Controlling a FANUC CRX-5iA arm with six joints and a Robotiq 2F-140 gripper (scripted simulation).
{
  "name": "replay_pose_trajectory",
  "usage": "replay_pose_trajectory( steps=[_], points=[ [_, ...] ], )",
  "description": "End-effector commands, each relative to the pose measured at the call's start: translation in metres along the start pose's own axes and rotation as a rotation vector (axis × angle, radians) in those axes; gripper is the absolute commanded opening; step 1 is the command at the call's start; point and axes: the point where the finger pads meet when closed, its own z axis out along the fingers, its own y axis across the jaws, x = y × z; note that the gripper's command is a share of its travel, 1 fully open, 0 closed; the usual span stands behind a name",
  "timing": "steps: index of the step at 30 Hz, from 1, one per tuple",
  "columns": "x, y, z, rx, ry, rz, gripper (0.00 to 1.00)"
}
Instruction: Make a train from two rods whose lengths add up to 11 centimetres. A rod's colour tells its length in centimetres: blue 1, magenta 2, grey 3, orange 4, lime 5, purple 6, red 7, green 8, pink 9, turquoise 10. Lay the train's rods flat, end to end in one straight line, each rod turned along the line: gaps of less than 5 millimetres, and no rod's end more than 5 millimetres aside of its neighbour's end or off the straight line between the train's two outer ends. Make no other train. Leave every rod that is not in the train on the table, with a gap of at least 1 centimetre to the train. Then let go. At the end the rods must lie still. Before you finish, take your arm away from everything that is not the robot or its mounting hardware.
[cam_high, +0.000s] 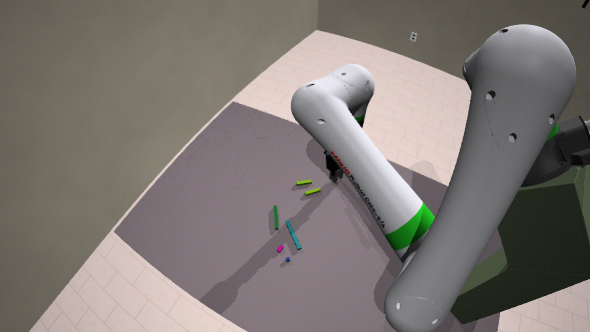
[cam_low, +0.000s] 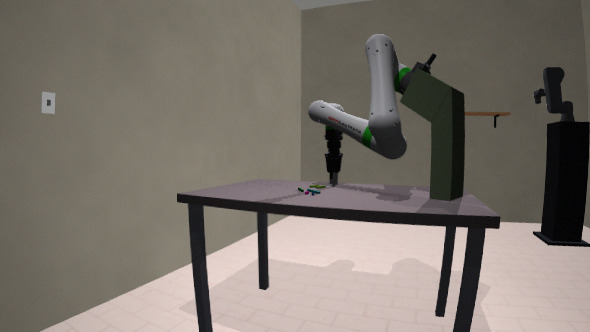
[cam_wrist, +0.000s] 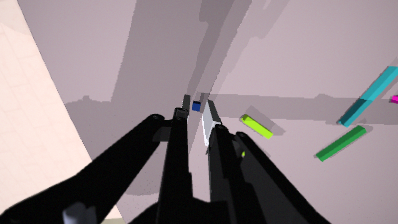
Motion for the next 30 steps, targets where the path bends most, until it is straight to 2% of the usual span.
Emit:
replay_pose_trajectory(
  steps=[1,9,11,18,24,25,30],
  points=[
    [0.000,0.000,-0.011,0.000,0.000,0.000,0.15],
    [0.000,0.000,-0.054,0.000,0.000,0.000,0.15],
    [0.000,0.000,-0.054,0.000,0.000,0.000,0.15],
    [0.000,0.000,-0.079,0.000,0.000,0.000,0.15],
    [0.000,0.000,-0.083,0.000,0.000,0.000,0.15],
    [0.000,0.000,-0.083,0.000,0.000,0.000,1.00],
    [0.000,0.000,-0.083,0.000,0.000,0.000,1.00]
  ],
)
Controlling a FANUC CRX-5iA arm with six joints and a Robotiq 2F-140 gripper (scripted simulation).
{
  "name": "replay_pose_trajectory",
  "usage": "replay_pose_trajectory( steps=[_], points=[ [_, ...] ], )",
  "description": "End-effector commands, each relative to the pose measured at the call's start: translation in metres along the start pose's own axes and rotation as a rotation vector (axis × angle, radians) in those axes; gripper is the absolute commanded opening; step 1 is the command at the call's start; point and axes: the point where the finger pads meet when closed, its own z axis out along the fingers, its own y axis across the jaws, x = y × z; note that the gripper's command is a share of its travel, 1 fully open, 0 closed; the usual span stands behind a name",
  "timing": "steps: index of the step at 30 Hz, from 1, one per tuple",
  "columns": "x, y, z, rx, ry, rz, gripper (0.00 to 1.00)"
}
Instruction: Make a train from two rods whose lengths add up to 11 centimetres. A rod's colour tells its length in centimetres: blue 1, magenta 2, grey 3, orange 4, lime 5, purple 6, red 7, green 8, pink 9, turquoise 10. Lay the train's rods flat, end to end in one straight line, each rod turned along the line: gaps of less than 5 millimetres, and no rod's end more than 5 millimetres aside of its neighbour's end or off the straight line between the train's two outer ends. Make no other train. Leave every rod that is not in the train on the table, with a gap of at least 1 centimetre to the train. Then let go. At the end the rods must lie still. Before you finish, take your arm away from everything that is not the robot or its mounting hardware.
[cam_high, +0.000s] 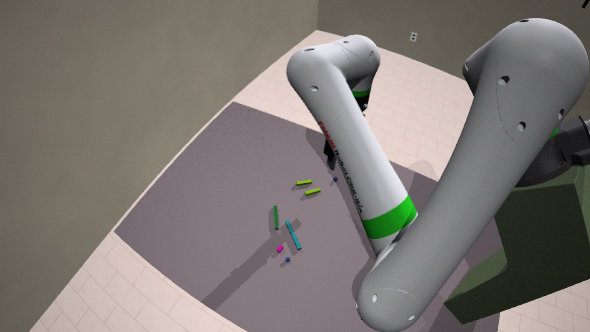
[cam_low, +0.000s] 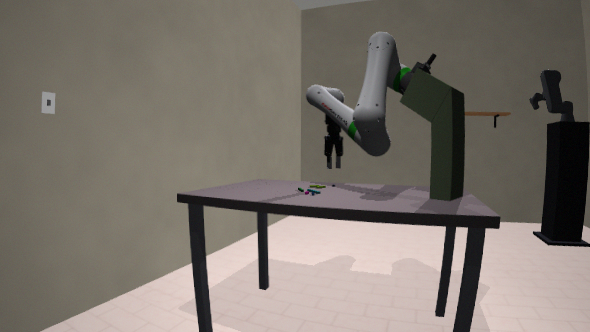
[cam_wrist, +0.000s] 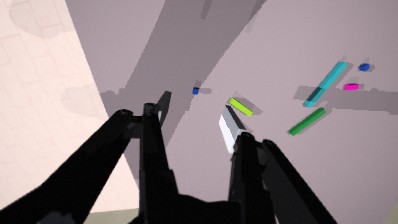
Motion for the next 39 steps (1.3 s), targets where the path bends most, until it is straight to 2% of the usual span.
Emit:
replay_pose_trajectory(
  steps=[1,18,21,30,32,33,39],
  points=[
    [0.000,0.000,0.000,0.000,0.000,0.000,1.00],
    [0.001,0.005,0.002,0.000,0.003,0.009,1.00],
    [0.010,0.047,0.013,0.000,0.022,0.078,1.00],
    [0.030,0.123,0.025,0.006,0.035,0.182,1.00],
    [0.030,0.123,0.025,0.006,0.035,0.182,1.00],
    [0.038,0.149,0.027,0.008,0.033,0.212,1.00],
    [0.056,0.198,0.026,0.007,0.019,0.262,1.00]
  ],
)
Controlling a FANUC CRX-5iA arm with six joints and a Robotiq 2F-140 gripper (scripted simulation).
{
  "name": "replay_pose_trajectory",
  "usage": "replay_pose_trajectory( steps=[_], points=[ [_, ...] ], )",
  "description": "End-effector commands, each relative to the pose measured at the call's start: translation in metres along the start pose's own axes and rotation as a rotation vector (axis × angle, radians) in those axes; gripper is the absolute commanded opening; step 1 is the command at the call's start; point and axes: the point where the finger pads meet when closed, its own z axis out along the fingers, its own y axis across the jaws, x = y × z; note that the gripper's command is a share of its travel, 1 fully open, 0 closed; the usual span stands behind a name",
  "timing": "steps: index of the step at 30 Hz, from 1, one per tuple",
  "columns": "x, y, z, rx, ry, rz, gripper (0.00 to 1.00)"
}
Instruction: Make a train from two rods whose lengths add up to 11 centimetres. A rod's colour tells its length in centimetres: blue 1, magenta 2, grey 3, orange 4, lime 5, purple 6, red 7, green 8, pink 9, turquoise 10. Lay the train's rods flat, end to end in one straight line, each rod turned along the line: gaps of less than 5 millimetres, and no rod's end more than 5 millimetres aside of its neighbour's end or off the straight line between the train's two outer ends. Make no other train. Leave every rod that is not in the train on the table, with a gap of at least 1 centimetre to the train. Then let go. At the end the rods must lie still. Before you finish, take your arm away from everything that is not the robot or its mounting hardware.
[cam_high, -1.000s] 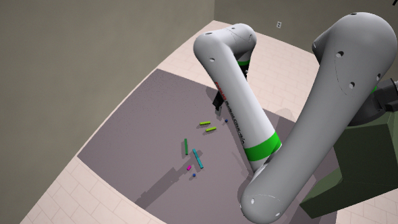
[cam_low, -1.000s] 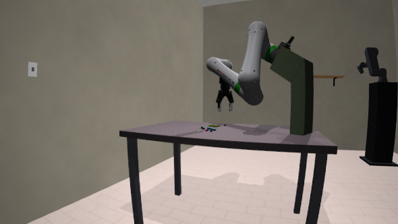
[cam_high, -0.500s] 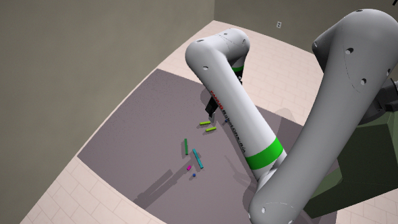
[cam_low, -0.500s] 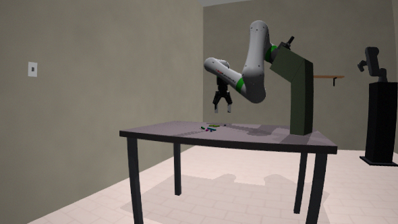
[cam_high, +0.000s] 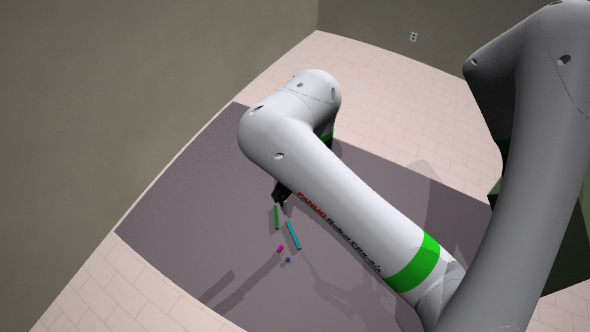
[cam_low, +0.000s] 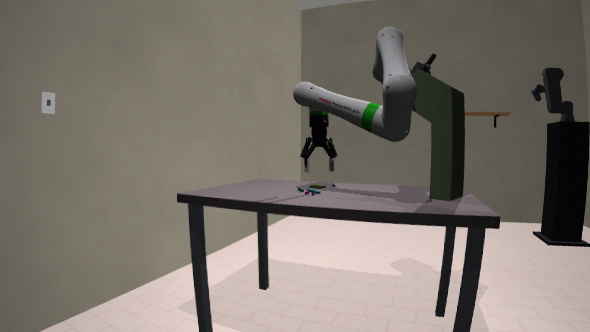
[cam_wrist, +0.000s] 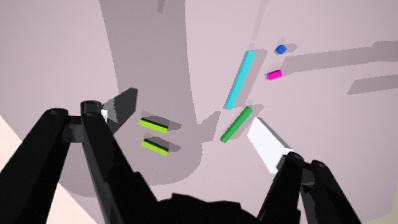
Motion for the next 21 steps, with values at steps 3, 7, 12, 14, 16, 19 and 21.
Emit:
replay_pose_trajectory(
  steps=[3,7,12,14,16,19,21],
  points=[
    [0.033,0.051,-0.001,0.000,-0.026,0.063,1.00],
    [0.042,0.065,-0.003,-0.005,-0.034,0.076,1.00],
    [0.042,0.065,-0.003,-0.005,-0.034,0.076,0.15],
    [0.042,0.065,-0.003,-0.005,-0.034,0.076,0.15],
    [0.042,0.065,-0.003,-0.005,-0.034,0.076,0.15],
    [0.042,0.065,-0.003,-0.005,-0.034,0.076,0.15],
    [0.042,0.065,-0.003,-0.005,-0.034,0.076,0.15]
  ],
)
